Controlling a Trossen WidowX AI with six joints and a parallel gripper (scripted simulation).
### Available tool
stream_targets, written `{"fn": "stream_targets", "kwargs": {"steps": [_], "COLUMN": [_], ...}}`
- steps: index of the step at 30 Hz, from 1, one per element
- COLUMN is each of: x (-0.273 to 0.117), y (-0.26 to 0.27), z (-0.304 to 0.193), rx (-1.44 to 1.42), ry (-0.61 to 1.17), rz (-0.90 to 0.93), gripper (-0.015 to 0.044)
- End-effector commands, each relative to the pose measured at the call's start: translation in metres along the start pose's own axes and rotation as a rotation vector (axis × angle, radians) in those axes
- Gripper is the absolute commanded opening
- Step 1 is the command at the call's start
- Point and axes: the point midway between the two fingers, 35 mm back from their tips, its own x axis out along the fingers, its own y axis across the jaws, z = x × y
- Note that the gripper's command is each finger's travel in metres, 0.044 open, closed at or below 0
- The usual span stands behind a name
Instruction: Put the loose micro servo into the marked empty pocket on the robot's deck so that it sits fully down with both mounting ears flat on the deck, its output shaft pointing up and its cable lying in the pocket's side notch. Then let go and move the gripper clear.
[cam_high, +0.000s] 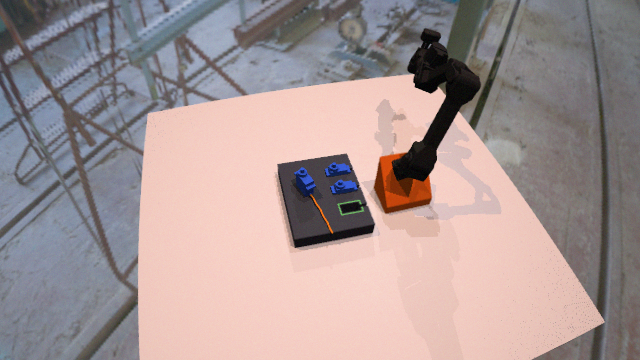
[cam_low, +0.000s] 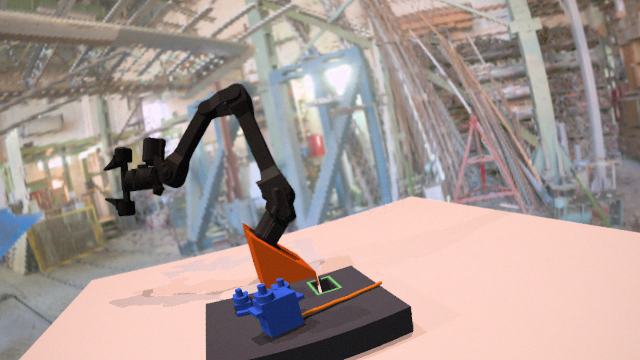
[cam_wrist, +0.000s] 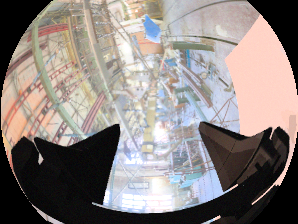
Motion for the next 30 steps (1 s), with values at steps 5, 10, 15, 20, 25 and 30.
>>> {"fn": "stream_targets", "kwargs": {"steps": [5, 10, 15, 20, 25, 30], "x": [-0.002, -0.006, -0.013, -0.025, -0.041, -0.063], "y": [-0.001, -0.001, -0.002, -0.007, -0.014, -0.023], "z": [-0.013, -0.045, -0.085, -0.123, -0.165, -0.204], "rx": [-0.029, -0.089, -0.187, -0.284, -0.39, -0.503], "ry": [0.027, 0.106, 0.207, 0.313, 0.433, 0.552], "rz": [-0.02, -0.042, -0.083, -0.134, -0.186, -0.234], "gripper": [0.044, 0.044, 0.044, 0.044, 0.044, 0.044]}}
